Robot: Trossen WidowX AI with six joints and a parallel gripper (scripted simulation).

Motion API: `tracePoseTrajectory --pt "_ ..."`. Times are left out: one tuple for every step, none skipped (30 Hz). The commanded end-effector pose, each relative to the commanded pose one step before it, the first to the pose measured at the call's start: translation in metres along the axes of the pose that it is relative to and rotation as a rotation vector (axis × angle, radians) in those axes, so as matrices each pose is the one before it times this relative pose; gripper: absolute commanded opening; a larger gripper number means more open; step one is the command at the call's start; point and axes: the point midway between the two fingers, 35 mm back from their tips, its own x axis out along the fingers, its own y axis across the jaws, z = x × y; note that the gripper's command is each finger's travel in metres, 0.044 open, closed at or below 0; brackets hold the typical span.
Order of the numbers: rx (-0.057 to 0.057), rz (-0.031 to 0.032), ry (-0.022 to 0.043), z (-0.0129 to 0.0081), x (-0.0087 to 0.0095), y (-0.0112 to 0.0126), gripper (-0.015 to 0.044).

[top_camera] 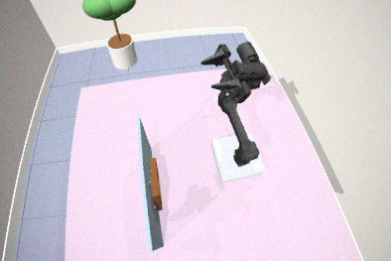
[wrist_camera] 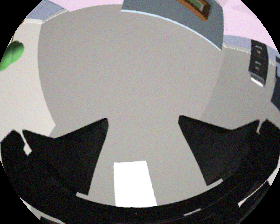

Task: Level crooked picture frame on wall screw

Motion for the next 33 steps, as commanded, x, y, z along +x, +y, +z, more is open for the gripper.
tracePoseTrajectory --pt "-0.0094 0.00111 0.00016 0.00042 -0.00049 -0.00231 0.0374" --pt "-0.0281 0.00323 0.00027 0.00135 -0.00141 -0.00693 0.0347" --pt "-0.0467 0.00505 -0.00023 0.00245 -0.00216 -0.01160 0.0321" --pt "-0.0574 0.00560 -0.00145 0.00325 -0.00235 -0.01437 0.0295" --pt "-0.0574 0.00487 -0.00273 0.00344 -0.00204 -0.01453 0.0269" --pt "-0.0573 0.00408 -0.00399 0.00361 -0.00173 -0.01468 0.0260" --pt "-0.0572 0.00324 -0.00525 0.00379 -0.00142 -0.01483 0.0260" --pt "-0.0571 0.00234 -0.00648 0.00396 -0.00112 -0.01500 0.0260" --pt "-0.0569 0.00139 -0.00768 0.00413 -0.00083 -0.01517 0.0260" --pt "-0.0567 0.00039 -0.00886 0.00430 -0.00055 -0.01534 0.0260" --pt "-0.0564 -0.00065 -0.01000 0.00445 -0.00028 -0.01549 0.0260" --pt "-0.0563 -0.00174 -0.01113 0.00461 -0.00002 -0.01569 0.0260" --pt "-0.0560 -0.00287 -0.01222 0.00476 0.00024 -0.01588 0.0260" --pt "-0.0557 -0.00404 -0.01326 0.00490 0.00048 -0.01607 0.0260" --pt "-0.0554 -0.00525 -0.01427 0.00504 0.00070 -0.01626 0.0260" --pt "-0.0551 -0.00649 -0.01523 0.00516 0.00092 -0.01645 0.0260" --pt "-0.0547 -0.00777 -0.01615 0.00528 0.00113 -0.01665 0.0260" --pt "-0.0543 -0.00907 -0.01702 0.00539 0.00132 -0.01685 0.0260" --pt "-0.0539 -0.01040 -0.01783 0.00548 0.00150 -0.01705 0.0260" --pt "-0.0535 -0.01175 -0.01860 0.00557 0.00166 -0.01725 0.0260" --pt "-0.0529 -0.01309 -0.01926 0.00562 0.00181 -0.01741 0.0260" --pt "-0.0430 -0.01175 -0.01626 0.00458 0.00161 -0.01443 0.0260" --pt "-0.0256 -0.00750 -0.00995 0.00269 0.00104 -0.00875 0.0260" --pt "-0.0085 -0.00258 -0.00335 0.00087 0.00036 -0.00293 0.0260" --pt "0.0000 0.00000 0.00000 0.00000 0.00000 0.00000 0.0260" --pt "0.0000 0.00000 0.00000 0.00000 0.00000 0.00000 0.0260" --pt "0.0000 0.00000 0.00000 0.00000 0.00000 0.00000 0.0260" --pt "0.0000 0.00000 0.00000 0.00000 0.00000 0.00000 0.0260" --pt "0.0000 0.00000 0.00000 0.00000 0.00000 0.00000 0.0260" --pt "0.0000 0.00000 0.00000 0.00000 0.00000 0.00000 0.0260" --pt "0.0000 0.00000 0.00000 0.00000 0.00000 0.00000 0.0260" --pt "0.0000 0.00000 0.00000 0.00000 0.00000 0.00000 0.0260" --pt "0.0000 0.00000 0.00000 0.00000 0.00000 0.00000 0.0260"
